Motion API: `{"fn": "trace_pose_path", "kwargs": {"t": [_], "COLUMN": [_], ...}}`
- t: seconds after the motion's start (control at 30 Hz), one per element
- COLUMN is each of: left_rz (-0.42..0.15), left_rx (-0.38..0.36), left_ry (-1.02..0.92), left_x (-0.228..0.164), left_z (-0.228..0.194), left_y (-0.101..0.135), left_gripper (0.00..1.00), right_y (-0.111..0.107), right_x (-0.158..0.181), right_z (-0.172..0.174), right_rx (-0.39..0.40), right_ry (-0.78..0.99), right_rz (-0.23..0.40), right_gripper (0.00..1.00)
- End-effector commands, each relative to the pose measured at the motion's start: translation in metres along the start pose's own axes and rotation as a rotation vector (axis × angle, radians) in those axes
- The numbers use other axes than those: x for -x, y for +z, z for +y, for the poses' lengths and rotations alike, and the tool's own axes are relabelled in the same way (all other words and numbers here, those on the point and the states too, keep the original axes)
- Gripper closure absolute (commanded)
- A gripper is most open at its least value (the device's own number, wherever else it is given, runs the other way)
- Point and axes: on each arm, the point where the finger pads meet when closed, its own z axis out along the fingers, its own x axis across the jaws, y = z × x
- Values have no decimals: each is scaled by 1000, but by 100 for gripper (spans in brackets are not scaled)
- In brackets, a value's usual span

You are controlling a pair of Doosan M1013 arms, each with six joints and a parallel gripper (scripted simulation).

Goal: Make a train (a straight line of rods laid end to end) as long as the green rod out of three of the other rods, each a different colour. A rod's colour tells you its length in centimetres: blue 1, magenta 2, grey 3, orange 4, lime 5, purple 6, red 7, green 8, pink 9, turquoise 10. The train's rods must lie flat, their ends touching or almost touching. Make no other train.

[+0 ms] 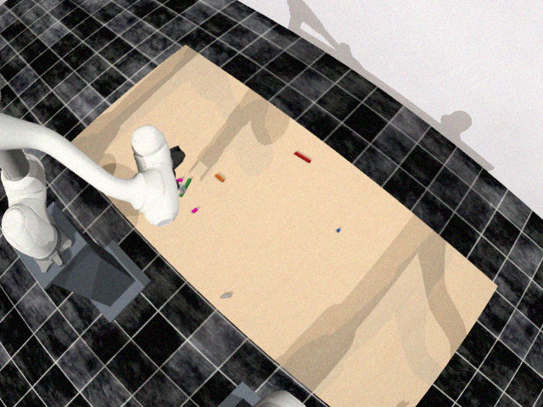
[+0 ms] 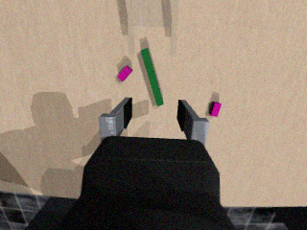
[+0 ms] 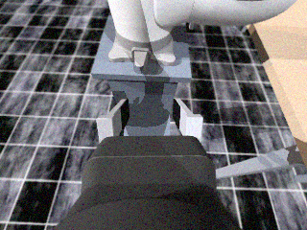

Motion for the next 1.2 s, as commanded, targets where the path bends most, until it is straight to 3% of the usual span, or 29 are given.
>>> {"fn": "trace_pose_path", "kwargs": {"t": [0.0, 0.8, 1.17], "left_rz": [6, 6, 7], "left_rx": [-7, -7, -7], "left_ry": [-2, 13, 374], "left_x": [1, 1, 7], "left_z": [-2, -3, -7], "left_y": [-1, -1, -1], "left_gripper": [0, 0, 0], "right_y": [0, 0, 0], "right_x": [-2, -2, -2], "right_z": [0, 0, 0], "right_rx": [7, 7, 7], "right_ry": [-1, -1, -1], "right_rz": [11, 11, 11], "right_gripper": [0, 0, 0]}}
